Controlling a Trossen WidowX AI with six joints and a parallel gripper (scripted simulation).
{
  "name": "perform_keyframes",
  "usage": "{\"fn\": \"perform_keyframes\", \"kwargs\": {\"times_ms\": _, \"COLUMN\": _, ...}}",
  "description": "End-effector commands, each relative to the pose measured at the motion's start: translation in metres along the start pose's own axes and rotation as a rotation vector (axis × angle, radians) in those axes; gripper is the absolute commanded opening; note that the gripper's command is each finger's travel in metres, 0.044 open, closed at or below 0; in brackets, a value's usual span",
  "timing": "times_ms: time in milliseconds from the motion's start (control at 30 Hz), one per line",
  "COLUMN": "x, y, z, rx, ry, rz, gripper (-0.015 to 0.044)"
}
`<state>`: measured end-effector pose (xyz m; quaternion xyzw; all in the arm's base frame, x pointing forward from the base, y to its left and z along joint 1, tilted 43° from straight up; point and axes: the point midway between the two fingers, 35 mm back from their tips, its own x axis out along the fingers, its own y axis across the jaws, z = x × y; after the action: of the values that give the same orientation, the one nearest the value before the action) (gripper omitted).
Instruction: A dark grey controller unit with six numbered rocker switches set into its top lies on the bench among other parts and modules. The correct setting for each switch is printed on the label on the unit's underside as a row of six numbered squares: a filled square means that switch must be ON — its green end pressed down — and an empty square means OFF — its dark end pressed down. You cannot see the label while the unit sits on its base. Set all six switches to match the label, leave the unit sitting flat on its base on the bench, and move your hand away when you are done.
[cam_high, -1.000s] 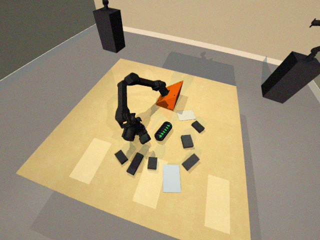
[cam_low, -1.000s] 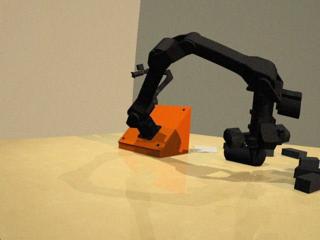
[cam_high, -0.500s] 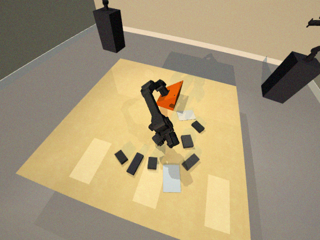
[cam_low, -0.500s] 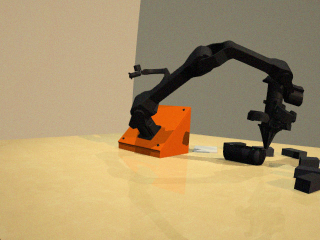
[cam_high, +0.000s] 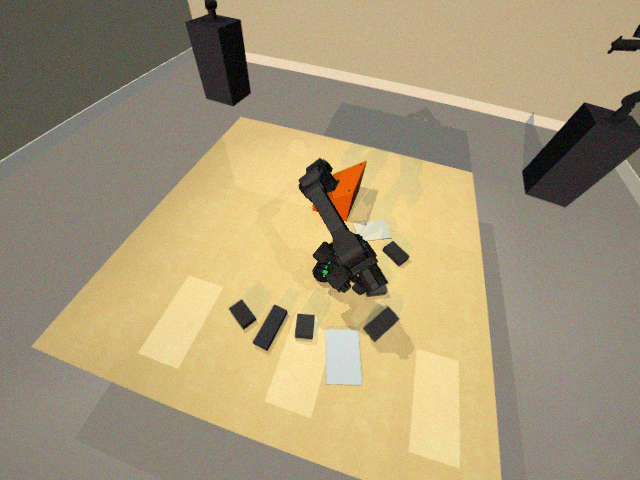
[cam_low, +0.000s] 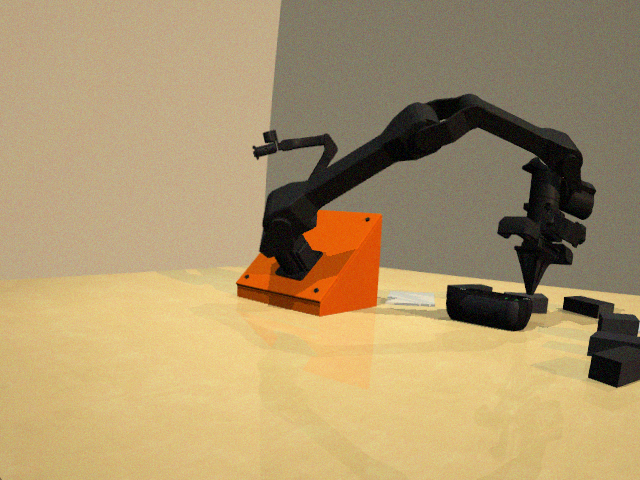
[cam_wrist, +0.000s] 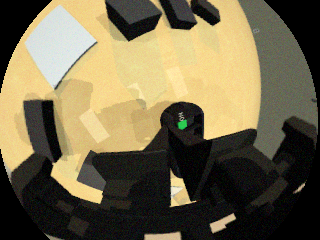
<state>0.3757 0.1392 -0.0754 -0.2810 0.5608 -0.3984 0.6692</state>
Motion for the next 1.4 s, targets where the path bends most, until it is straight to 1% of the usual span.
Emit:
{"fn": "perform_keyframes", "kwargs": {"times_ms": 0, "x": 0.006, "y": 0.003, "z": 0.001, "rx": 0.003, "ry": 0.006, "rz": -0.002, "gripper": 0.0}}
{"fn": "perform_keyframes", "kwargs": {"times_ms": 767, "x": 0.042, "y": 0.014, "z": 0.001, "rx": 0.008, "ry": 0.06, "rz": -0.01, "gripper": 0.0}}
{"fn": "perform_keyframes", "kwargs": {"times_ms": 1367, "x": 0.047, "y": 0.003, "z": 0.002, "rx": 0.008, "ry": 0.062, "rz": -0.011, "gripper": 0.0}}
